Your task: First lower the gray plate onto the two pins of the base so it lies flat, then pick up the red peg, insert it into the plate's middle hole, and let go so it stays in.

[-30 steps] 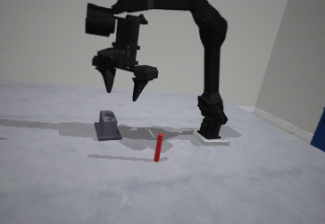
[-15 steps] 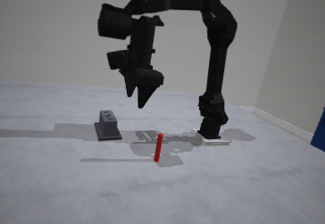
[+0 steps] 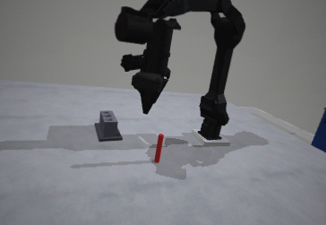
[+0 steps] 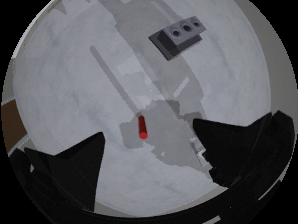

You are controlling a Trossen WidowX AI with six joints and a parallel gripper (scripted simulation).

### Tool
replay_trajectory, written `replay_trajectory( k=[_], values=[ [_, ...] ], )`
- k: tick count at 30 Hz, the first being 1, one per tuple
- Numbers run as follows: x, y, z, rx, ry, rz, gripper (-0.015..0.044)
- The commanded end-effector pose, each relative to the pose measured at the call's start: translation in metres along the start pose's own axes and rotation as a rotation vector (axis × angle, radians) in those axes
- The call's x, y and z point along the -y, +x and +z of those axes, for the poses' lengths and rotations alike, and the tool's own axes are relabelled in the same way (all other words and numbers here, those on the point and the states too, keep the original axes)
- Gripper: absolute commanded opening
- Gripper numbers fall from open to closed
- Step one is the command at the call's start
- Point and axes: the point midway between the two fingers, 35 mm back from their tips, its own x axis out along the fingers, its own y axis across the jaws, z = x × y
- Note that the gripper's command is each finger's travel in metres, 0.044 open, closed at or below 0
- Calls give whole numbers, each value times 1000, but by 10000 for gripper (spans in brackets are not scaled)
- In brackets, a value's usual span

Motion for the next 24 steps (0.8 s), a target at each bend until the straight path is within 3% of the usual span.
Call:
replay_trajectory(
  k=[1,19,24],
  values=[
    [-5,6,-43,-9,636,0,440],
    [-8,6,-44,-9,636,0,440],
    [-8,33,-45,-9,636,0,440]
  ],
)
